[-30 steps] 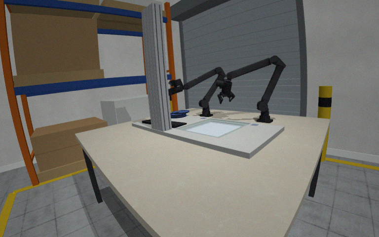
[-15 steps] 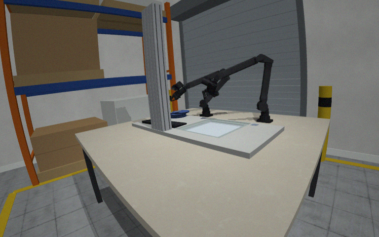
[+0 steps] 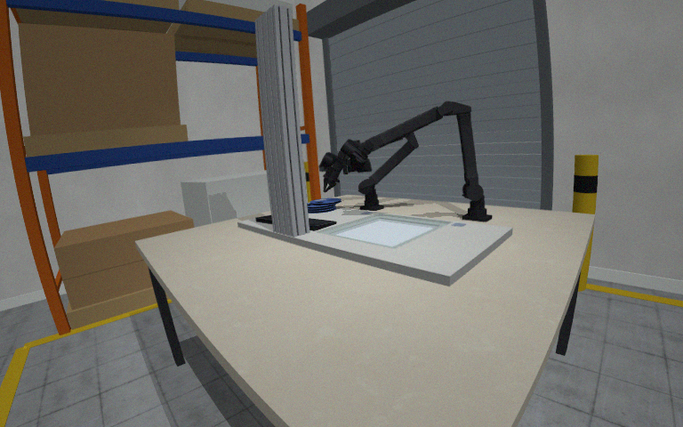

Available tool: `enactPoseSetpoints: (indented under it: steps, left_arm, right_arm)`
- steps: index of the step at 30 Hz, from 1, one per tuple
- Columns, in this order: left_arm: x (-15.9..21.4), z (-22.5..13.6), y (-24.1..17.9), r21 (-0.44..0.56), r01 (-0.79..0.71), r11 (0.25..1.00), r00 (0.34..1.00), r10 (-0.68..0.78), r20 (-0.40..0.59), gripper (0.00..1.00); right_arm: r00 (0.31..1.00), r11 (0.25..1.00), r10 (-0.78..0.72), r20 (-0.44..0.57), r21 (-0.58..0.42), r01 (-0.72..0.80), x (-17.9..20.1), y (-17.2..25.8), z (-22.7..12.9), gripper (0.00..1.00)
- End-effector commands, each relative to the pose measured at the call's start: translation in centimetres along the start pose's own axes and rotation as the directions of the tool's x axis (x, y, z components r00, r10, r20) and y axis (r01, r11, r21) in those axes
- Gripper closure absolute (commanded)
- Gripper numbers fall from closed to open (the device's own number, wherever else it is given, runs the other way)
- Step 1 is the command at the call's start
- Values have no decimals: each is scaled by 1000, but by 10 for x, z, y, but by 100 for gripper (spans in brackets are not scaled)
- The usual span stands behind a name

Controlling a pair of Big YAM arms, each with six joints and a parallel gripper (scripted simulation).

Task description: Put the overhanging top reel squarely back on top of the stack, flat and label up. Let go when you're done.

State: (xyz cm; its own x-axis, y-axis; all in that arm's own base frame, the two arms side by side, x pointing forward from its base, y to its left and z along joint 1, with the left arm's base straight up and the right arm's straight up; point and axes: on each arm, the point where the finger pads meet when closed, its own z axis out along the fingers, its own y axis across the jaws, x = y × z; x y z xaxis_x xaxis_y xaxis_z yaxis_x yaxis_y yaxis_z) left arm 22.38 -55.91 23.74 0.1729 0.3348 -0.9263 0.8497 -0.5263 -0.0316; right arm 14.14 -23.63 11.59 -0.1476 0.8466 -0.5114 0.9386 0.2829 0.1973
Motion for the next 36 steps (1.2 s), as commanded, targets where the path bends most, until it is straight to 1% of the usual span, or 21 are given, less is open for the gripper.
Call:
enactPoseSetpoints:
  steps: [1,8,12,20,27,29,31,33,35,36]
  left_arm:
    - [-38,6,43,-17,-50,999,995,51,86,0]
    - [-33,8,58,-12,-37,999,992,39,121,0]
    - [-26,10,64,-11,-20,1000,992,21,125,0]
    - [-15,13,71,-9,5,1000,992,-4,130,0]
    - [-17,16,70,-1,7,1000,990,-7,140,0]
    - [-17,16,70,-1,7,1000,990,-7,140,0]
    - [-18,15,70,-3,5,1000,990,-4,140,0]
    - [-18,15,70,-3,5,1000,990,-4,140,0]
    - [-18,15,70,-3,5,1000,990,-4,140,0]
    - [-18,15,70,-3,5,1000,990,-4,140,0]
  right_arm:
    - [976,986,163,-143,-15,-166,31,-20,-20,100]
    - [895,934,328,-303,-34,-354,73,-21,-36,100]
    - [825,883,419,-380,-42,-468,93,-18,-49,100]
    - [828,882,414,-378,-58,-468,90,-16,-53,100]
    - [823,881,416,-386,-54,-471,91,-16,-52,100]
    - [836,884,411,-365,-66,-463,78,-14,-58,100]
    - [821,881,416,-391,-50,-471,92,-14,-46,100]
    - [821,881,416,-391,-50,-471,92,-14,-46,100]
    - [810,879,420,-409,-39,-475,105,-12,-33,100]
    - [810,879,420,-409,-39,-475,106,-12,-31,100]
